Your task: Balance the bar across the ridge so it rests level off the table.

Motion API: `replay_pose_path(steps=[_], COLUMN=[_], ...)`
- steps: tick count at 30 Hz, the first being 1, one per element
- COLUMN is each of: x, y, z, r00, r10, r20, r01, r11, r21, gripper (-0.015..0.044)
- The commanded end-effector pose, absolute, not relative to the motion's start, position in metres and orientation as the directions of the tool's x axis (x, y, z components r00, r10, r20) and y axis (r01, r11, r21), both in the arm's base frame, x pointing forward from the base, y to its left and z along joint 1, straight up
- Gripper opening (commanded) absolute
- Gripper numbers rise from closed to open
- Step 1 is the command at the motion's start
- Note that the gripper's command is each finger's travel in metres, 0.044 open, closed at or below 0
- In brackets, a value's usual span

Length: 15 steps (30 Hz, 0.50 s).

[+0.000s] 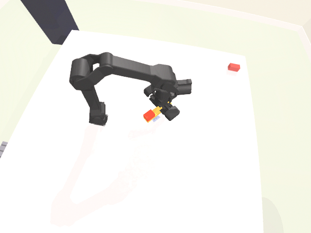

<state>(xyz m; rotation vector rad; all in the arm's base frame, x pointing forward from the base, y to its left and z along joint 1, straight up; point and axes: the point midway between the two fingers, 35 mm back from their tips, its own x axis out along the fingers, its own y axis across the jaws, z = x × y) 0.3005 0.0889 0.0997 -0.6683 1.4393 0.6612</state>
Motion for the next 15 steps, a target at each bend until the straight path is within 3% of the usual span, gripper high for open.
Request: replay_pose_path(steps=[1, 15], x=[0.3005, 0.3005], y=[0.0889, 0.0889], z=[0.0996, 0.0996], r00=[0.026, 0.026], r10=[0.007, 0.007], r20=[-1.0, -1.0], r01=[-0.754, -0.754], r11=[0.657, 0.657], r21=[-0.015, -0.015], gripper=[0.0167, 0.0168])
